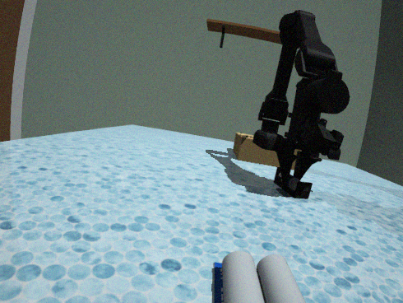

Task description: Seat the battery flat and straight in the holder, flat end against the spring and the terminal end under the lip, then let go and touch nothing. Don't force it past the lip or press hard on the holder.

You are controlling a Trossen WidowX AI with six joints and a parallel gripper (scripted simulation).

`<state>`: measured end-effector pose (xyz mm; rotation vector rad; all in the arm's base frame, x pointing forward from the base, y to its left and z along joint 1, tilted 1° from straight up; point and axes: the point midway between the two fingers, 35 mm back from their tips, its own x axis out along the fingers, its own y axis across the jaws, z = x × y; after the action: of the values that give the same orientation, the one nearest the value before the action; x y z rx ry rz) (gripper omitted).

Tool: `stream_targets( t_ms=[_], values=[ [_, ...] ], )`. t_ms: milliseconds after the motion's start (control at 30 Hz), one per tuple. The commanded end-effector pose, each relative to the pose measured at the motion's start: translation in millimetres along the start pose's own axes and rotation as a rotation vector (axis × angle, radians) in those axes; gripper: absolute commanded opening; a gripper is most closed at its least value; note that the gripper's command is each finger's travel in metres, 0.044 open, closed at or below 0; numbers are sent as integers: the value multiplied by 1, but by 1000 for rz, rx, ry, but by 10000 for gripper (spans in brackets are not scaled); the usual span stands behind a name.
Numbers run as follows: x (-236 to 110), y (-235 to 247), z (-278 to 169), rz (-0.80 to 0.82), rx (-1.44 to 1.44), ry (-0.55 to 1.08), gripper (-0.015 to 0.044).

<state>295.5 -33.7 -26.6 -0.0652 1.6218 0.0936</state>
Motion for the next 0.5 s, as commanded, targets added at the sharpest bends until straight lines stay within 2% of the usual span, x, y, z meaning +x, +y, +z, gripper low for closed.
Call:
stream_targets(
  t_ms=[0,367,467],
  values=[
    [0,0,-1,0,-7,-4,82],
    [1,0,-2,-1,-6,-5,82],
    [1,0,-2,-1,-6,-5,161]
  ],
)
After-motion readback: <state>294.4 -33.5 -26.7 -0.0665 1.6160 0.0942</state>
